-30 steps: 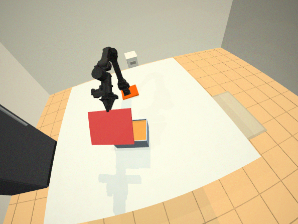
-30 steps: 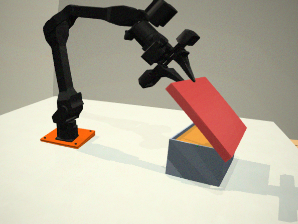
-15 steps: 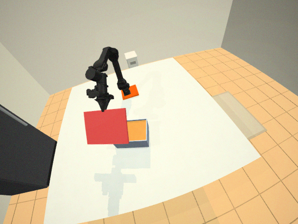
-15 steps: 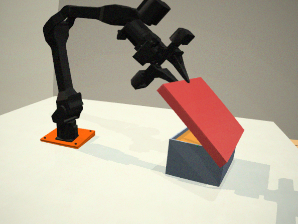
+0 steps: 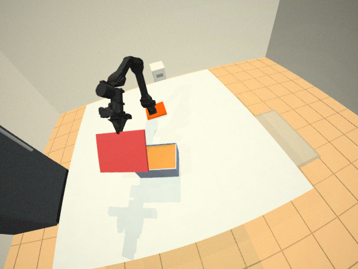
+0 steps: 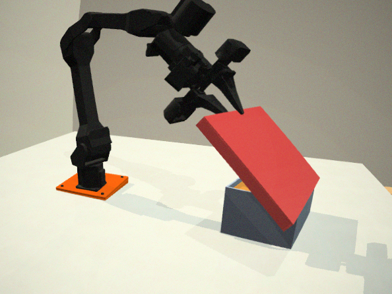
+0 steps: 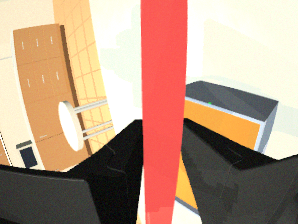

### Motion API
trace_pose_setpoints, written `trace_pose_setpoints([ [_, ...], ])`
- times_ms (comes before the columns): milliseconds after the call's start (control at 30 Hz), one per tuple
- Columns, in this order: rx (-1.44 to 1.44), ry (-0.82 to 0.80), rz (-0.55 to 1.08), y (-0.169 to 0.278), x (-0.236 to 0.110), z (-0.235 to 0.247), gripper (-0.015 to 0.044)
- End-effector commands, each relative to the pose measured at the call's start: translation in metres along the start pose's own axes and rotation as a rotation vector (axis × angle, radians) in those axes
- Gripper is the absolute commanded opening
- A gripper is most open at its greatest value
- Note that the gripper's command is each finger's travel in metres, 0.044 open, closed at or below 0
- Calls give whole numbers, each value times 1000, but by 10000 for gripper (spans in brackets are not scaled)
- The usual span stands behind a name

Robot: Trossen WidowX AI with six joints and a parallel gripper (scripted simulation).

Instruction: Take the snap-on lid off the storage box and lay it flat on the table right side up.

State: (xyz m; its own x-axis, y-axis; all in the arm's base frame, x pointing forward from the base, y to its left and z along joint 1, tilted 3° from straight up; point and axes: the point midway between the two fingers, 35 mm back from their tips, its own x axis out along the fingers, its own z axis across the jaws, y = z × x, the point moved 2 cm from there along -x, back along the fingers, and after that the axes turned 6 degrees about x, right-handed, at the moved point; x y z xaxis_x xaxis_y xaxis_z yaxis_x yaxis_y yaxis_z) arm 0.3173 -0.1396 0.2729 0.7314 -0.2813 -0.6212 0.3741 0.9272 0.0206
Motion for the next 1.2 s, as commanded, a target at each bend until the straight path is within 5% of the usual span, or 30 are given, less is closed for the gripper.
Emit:
trace_pose_setpoints([
  [0,-4,-4,4,-8,-2,1,0],
  [1167,-9,-4,-1,-77,-9,3,0],
])
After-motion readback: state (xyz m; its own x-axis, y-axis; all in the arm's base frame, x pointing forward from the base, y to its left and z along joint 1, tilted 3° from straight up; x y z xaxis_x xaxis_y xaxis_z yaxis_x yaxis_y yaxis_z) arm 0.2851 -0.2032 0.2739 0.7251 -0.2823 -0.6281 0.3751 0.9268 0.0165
